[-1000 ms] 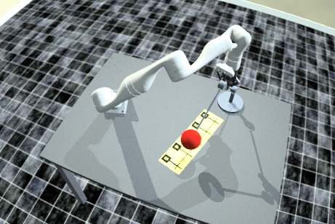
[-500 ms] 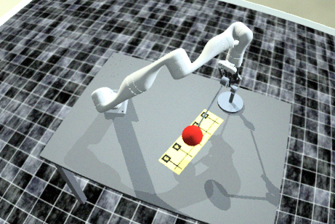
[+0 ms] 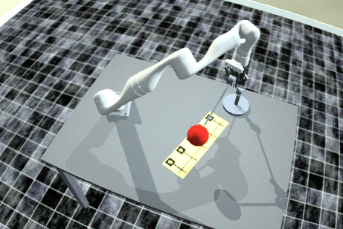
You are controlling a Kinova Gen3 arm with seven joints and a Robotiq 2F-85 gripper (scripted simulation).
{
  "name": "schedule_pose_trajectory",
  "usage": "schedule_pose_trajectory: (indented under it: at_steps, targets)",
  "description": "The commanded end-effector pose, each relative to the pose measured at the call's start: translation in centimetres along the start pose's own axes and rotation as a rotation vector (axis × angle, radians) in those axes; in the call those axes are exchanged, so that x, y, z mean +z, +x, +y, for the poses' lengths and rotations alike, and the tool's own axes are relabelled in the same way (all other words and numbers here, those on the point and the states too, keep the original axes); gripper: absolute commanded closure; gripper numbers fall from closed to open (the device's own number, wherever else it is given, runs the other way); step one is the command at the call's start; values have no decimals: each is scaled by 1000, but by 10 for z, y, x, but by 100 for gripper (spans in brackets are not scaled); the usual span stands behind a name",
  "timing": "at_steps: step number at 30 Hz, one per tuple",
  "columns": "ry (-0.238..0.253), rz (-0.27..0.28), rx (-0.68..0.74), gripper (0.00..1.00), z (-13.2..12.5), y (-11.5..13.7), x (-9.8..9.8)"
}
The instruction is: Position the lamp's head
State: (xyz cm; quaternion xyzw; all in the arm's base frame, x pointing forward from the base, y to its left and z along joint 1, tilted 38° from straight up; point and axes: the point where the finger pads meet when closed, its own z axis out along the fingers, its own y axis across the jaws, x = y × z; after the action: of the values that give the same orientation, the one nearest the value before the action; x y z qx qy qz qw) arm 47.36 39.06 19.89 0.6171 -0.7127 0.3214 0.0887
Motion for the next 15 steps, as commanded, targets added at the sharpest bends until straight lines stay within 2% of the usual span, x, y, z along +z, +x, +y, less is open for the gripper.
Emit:
schedule_pose_trajectory:
  at_steps: [1,7,8,15]
  targets:
    - [7,-24,-5,100,2,-7,-7]
    - [7,-24,-5,100,2,-7,-7]
    - [6,-23,-5,0,2,-7,-6]
    - [4,-13,-3,0,1,-4,-4]
